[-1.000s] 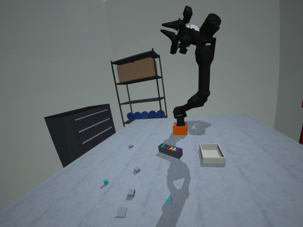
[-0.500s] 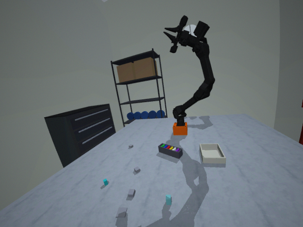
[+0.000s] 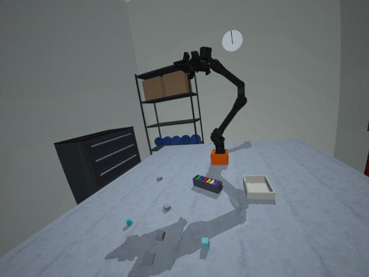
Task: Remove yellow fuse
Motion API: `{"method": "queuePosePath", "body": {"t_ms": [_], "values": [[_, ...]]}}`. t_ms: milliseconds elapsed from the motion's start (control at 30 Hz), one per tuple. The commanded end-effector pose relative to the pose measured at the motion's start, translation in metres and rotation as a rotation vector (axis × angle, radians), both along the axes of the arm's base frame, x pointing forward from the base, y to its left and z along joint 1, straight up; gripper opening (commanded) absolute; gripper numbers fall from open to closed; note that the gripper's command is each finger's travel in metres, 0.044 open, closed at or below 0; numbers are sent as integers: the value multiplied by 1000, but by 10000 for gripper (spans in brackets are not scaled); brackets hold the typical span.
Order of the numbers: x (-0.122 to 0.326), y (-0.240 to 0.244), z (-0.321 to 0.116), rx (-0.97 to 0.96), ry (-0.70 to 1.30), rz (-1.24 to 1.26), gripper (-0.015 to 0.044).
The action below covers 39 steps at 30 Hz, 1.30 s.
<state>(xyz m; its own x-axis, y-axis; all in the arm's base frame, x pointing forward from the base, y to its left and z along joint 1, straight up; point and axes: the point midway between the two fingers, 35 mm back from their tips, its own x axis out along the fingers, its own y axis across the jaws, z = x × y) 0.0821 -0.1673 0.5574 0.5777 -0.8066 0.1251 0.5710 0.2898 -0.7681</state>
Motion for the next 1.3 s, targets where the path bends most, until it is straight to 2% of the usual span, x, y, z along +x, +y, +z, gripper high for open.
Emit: {"method": "queuePosePath", "body": {"t_ms": [0, 167, 367, 600, 800, 967, 1133, 1267], "values": [[17, -34, -30, 198, -88, 81, 74], [54, -64, -75, 457, -161, 178, 74], [92, -77, -115, 654, -186, 232, 74], [162, -77, -203, 1006, -115, 254, 74], [214, -44, -282, 1250, 23, 219, 74], [242, 3, -353, 1410, 210, 145, 74], [248, 56, -421, 1510, 420, 29, 74], [236, 98, -472, 1545, 591, -99, 74]]}}
